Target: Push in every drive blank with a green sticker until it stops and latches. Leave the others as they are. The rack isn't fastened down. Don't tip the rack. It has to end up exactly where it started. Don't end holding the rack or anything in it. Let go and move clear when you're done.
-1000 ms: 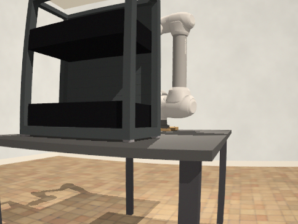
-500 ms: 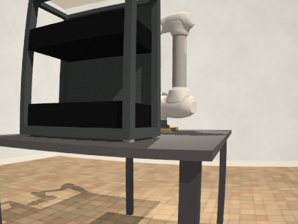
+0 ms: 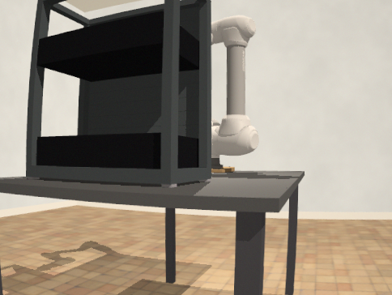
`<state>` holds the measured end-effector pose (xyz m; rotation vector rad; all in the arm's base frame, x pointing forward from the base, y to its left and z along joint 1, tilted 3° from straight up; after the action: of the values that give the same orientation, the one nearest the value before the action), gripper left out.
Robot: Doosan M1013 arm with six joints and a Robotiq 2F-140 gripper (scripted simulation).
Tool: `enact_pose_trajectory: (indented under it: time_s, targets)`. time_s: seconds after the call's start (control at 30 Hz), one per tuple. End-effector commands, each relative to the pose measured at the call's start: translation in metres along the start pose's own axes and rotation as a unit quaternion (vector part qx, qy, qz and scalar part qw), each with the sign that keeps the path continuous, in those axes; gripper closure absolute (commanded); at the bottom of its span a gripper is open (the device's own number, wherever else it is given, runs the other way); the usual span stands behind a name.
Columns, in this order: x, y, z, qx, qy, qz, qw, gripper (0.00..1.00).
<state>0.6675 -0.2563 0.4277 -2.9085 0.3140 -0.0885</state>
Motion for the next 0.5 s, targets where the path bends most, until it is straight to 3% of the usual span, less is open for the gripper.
enact_pose_trajectory:
  time_s: [0.0,0.47]
  targets:
    - [0.0029,0.0000,-0.0001,0.000,0.000,0.000,1.000,1.00]
    - [0.0088,0.0000,-0.0001,0.000,0.000,0.000,1.000,1.00]
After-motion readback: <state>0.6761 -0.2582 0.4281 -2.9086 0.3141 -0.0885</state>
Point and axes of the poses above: the point where the finger pads meet when closed, its own x axis out along the fingers, its own z axis across the jaws, y = z × x, the point moved 5 cm from there along -x, back along the fingers, and after that the axes turned 11 degrees about x, right-handed, at the moved point
